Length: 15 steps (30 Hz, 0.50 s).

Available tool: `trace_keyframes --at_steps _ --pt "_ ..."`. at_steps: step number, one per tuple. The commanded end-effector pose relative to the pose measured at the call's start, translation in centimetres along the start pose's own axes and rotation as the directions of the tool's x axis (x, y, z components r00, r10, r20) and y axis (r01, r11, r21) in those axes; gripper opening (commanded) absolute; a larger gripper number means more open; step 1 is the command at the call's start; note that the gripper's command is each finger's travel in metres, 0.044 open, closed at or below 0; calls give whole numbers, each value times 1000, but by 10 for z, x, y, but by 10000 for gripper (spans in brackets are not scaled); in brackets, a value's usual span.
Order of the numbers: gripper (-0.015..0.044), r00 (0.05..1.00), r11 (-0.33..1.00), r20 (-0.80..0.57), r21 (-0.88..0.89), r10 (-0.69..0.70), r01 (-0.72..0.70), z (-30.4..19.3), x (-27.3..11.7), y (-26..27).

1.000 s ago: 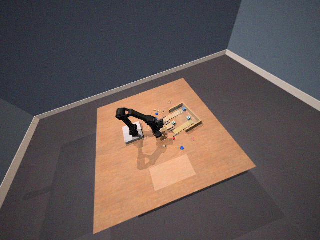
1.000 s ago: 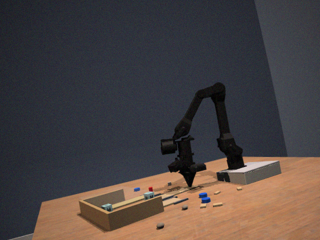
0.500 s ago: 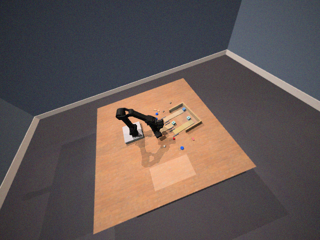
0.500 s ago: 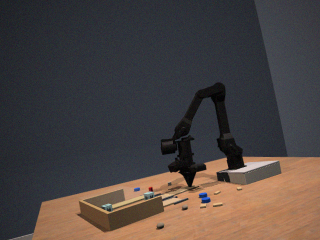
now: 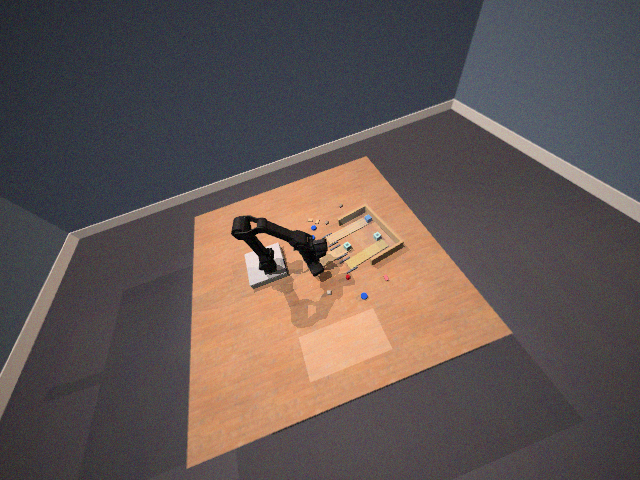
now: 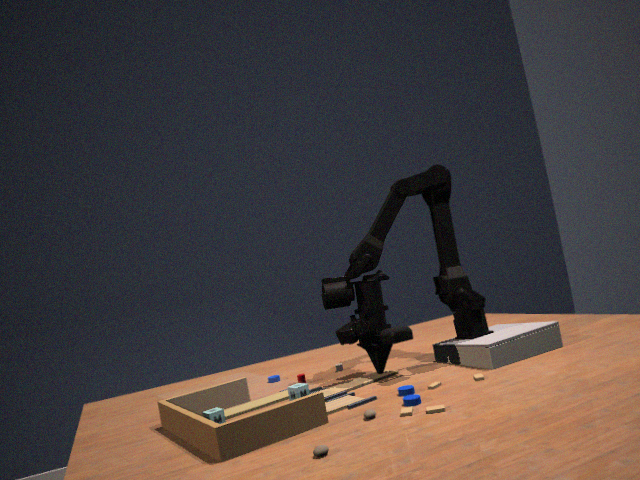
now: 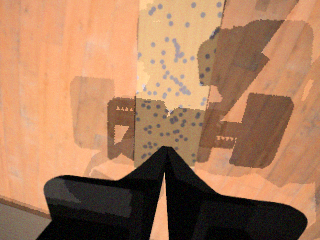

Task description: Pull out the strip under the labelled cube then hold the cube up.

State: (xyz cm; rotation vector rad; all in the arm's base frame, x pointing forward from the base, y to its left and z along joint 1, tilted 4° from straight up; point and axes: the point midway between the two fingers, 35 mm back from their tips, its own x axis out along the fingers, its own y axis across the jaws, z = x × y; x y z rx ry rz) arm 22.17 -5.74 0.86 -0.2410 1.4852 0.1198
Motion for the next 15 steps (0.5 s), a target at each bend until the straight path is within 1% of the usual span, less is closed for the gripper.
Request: trace_keyframes --at_steps 1,3,7,11,15 --pt "0 1000 1000 -17 -3 6 -6 2 -19 -1" --pt "0 999 1000 -32 -6 11 -11 3 -39 -1" --pt "0 999 1000 -34 -6 12 -12 3 -41 -1" --pt "105 999 995 -32 -96 12 -15 23 -40 -1" --pt "210 999 994 -31 -105 12 -15 36 -41 -1"
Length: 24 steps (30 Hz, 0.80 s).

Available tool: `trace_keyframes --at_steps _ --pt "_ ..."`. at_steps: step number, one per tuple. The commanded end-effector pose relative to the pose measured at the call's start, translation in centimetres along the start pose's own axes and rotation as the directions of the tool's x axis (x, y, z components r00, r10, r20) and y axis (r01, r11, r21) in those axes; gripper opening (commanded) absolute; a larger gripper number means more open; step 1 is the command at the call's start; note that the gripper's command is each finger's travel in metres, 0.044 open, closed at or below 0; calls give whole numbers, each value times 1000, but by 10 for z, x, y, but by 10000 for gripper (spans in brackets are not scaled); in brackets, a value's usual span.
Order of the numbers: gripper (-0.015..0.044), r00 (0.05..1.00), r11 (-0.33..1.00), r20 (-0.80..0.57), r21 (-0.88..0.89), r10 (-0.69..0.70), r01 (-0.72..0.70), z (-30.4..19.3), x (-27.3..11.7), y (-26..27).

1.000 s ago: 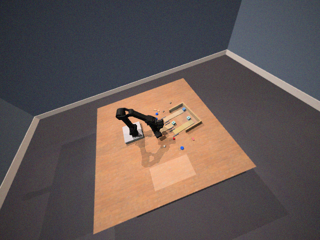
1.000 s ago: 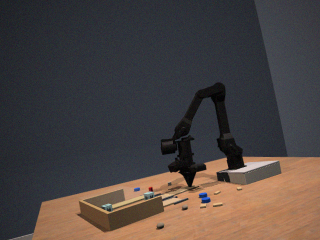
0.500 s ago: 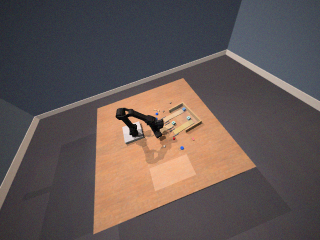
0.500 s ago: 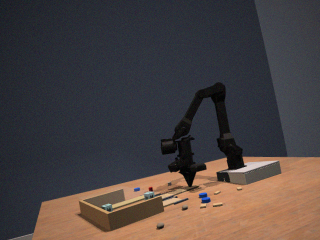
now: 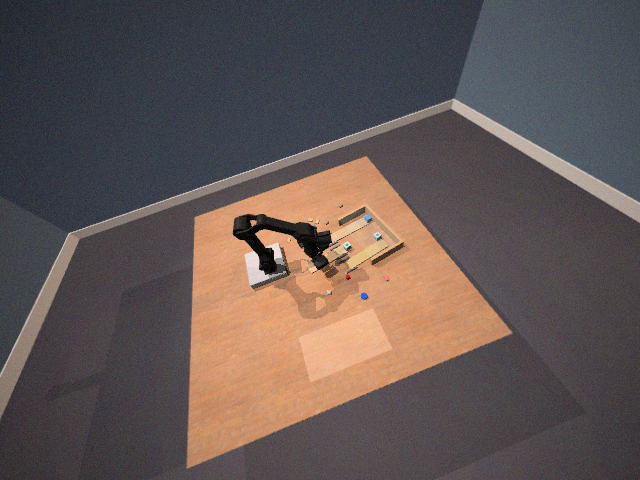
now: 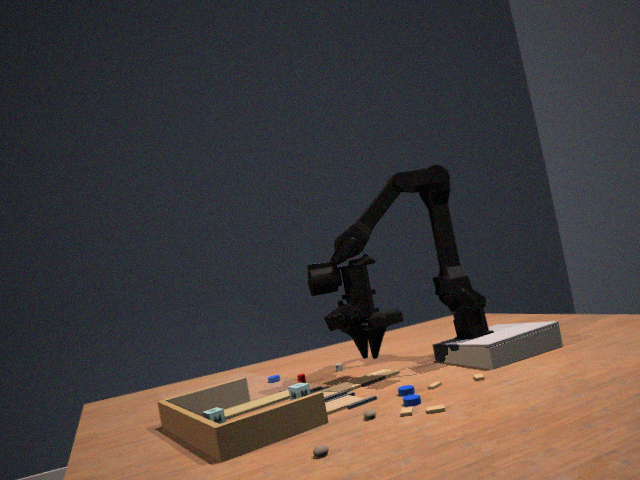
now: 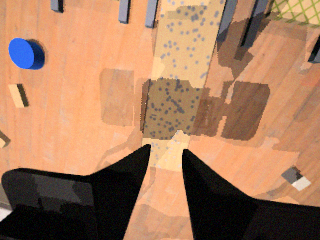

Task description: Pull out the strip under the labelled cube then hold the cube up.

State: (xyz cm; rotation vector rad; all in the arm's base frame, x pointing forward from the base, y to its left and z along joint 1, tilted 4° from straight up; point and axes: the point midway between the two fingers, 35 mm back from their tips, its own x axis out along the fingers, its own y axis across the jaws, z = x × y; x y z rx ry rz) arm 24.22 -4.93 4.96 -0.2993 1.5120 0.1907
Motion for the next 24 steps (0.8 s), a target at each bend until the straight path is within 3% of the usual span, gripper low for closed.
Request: trace_keyframes --at_steps 1,9,24 --pt "236 1000 1000 -1 -23 -2 2 15 -2 -2" --pt "440 1000 1000 1 -23 -2 2 44 -6 -4" --pt "440 1000 1000 7 -22 -2 2 100 -13 -9"
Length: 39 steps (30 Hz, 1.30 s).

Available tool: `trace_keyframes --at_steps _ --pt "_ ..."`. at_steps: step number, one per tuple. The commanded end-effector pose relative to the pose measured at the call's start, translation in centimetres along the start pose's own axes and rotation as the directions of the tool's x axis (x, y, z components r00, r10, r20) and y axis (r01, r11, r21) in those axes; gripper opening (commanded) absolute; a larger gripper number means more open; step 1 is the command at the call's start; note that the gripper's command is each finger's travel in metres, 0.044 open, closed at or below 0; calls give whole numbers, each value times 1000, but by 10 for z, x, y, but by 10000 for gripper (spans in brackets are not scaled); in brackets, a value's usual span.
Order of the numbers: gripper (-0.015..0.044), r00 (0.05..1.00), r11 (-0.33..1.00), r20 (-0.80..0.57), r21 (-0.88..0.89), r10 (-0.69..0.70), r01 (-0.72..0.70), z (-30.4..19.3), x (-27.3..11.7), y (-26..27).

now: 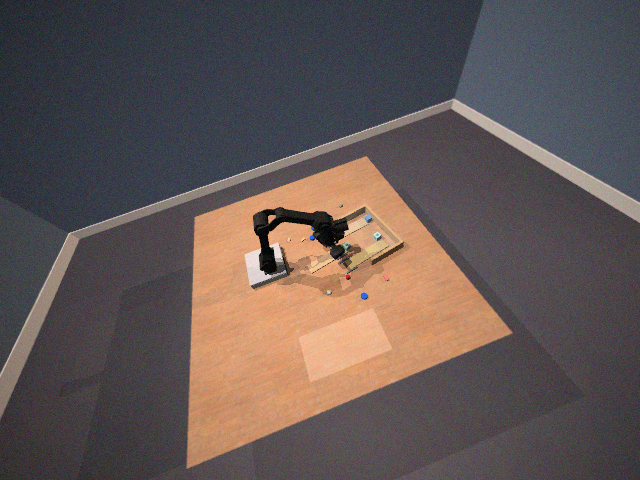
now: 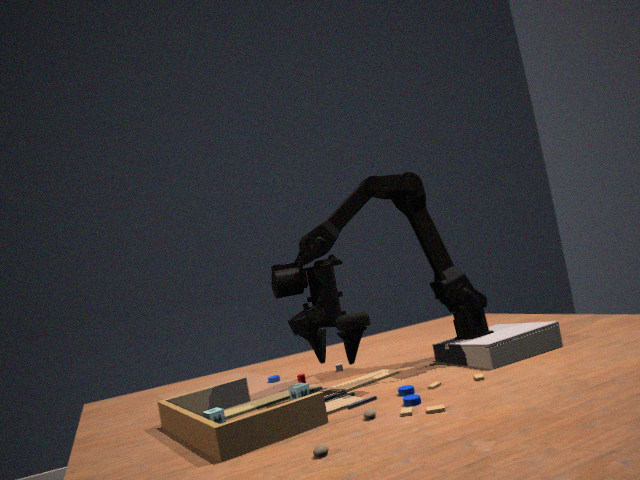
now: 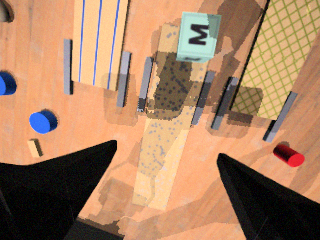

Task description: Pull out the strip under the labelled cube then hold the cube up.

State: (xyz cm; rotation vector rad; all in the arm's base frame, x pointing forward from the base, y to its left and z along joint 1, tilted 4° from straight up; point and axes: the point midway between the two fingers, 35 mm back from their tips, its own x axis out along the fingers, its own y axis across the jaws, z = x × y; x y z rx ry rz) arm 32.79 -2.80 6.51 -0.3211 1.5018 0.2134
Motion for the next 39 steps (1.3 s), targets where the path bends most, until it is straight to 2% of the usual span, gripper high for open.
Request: trace_keyframes --at_steps 1,24,31,39 --pt "440 1000 1000 -2 6 -2 2 15 -2 -2" --pt "440 1000 1000 6 7 -3 3 97 -13 -15" --pt "256 1000 1000 6 7 -3 3 97 -4 -15" --pt "250 1000 1000 6 7 -3 3 98 9 -15"
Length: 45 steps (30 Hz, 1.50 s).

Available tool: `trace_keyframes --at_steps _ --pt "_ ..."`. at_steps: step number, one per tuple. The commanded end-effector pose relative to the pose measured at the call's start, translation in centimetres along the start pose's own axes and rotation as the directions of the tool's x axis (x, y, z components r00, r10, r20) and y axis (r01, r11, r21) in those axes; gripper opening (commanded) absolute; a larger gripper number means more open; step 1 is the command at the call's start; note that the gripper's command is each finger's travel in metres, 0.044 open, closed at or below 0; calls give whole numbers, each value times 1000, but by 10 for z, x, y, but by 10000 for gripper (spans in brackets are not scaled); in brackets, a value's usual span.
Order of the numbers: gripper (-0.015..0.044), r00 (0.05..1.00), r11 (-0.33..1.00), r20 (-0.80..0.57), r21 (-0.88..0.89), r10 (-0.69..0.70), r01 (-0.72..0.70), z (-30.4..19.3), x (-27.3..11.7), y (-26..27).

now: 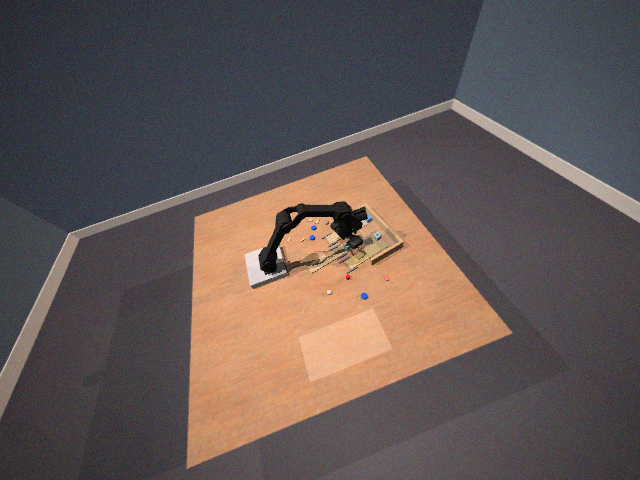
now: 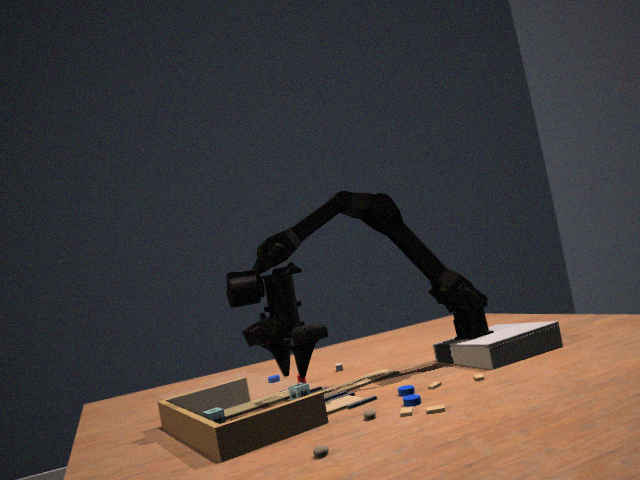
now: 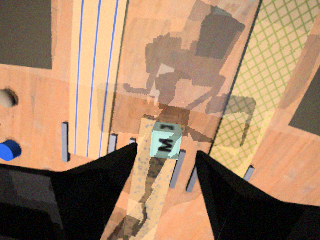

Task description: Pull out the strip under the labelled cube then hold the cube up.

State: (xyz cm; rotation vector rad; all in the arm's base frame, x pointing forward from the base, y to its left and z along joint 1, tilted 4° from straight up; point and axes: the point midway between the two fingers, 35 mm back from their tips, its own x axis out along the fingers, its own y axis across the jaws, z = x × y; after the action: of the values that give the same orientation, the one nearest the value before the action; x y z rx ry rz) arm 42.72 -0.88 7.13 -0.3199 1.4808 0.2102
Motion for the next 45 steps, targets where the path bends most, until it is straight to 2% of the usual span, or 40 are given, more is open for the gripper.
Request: trace_keyframes --at_steps 1,20,29,33,39,43,45 --pt "250 1000 1000 -15 4 2 -2 -3 11 1" --pt "250 1000 1000 -15 4 2 -2 -5 42 1" --pt "250 1000 1000 -15 4 2 -2 -5 43 1" --pt "145 1000 1000 -9 6 3 -3 -3 41 1" --pt "105 1000 1000 -9 6 3 -3 -3 41 1" --pt "0 1000 1000 -10 6 3 -3 -5 39 2" --pt "0 1000 1000 -11 6 3 -3 -11 33 4"
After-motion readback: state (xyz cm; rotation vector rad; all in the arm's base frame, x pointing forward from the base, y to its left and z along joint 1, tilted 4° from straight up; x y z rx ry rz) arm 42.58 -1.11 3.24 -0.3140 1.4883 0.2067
